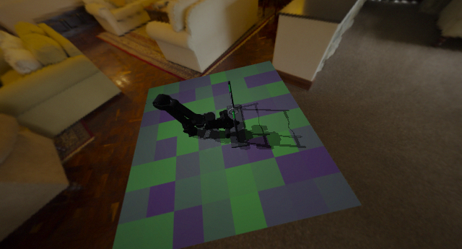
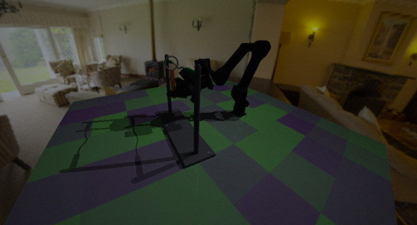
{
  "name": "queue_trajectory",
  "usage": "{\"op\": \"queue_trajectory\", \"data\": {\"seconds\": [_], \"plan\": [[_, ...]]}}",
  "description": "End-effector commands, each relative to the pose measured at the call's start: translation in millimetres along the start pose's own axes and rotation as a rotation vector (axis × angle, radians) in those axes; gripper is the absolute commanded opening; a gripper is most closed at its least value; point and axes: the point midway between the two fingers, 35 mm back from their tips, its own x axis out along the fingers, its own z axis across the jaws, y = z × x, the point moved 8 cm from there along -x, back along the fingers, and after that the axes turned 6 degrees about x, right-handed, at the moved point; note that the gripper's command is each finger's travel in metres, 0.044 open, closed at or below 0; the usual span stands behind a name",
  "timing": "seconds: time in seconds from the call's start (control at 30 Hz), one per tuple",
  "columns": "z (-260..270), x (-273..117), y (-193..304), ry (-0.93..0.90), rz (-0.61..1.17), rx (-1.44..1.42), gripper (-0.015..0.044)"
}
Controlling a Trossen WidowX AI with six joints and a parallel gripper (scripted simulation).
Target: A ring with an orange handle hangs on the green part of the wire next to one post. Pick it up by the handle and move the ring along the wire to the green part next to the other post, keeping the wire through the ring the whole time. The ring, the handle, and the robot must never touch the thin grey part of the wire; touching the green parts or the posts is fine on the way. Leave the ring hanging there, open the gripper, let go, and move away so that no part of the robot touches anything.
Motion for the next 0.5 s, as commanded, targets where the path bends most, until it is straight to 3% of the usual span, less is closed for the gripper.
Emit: {"op": "queue_trajectory", "data": {"seconds": [0.0,0.47], "plan": [[4.1,-4.8,-4.1,0.007,0.034,-0.006,-0.0150],[16.6,-6.7,-4.4,0.005,0.055,-0.030,-0.0150]]}}
